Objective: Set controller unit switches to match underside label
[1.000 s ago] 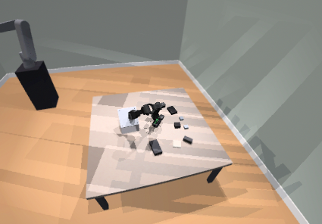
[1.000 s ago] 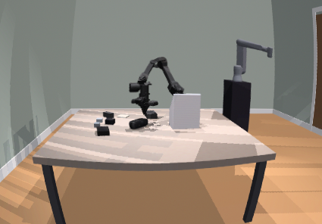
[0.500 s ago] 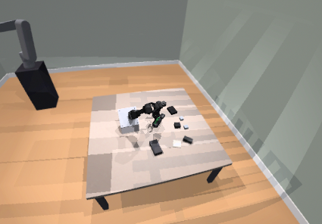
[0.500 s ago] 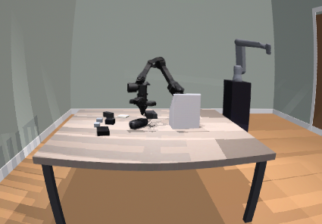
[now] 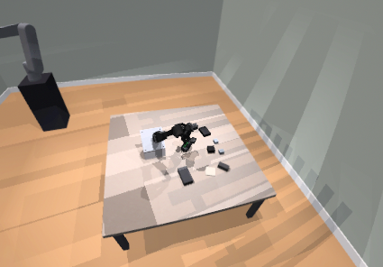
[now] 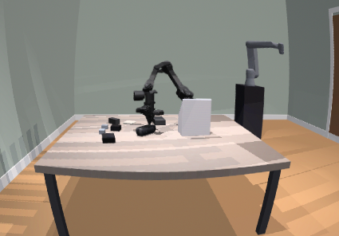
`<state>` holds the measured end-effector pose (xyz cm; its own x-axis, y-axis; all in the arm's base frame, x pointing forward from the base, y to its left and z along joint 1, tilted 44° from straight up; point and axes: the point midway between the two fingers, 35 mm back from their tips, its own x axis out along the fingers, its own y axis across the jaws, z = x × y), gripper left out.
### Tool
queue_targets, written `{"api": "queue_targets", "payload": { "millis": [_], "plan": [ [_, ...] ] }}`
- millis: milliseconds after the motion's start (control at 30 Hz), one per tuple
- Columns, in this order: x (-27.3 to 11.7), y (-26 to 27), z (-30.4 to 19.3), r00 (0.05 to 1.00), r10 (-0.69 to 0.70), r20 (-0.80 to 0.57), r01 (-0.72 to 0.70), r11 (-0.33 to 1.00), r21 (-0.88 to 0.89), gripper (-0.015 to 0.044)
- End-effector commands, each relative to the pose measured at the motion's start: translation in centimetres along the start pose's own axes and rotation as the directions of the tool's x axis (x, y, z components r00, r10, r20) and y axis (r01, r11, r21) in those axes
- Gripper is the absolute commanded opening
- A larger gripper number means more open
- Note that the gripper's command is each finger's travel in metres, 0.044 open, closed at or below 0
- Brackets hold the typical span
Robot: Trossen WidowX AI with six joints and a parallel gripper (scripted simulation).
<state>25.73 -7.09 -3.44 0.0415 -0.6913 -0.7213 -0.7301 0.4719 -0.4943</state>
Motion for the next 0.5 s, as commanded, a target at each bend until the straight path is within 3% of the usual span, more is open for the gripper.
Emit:
{"api": "queue_targets", "payload": {
  "millis": [0,467],
  "plan": [
    [0.89,0.34,-0.22,1.0,0.003,-0.011,-0.004,1.0,-0.013,0.0],
    [1.78,0.34,-0.25,1.0,0.003,-0.011,-0.003,1.0,-0.013,0.0]
  ]
}}
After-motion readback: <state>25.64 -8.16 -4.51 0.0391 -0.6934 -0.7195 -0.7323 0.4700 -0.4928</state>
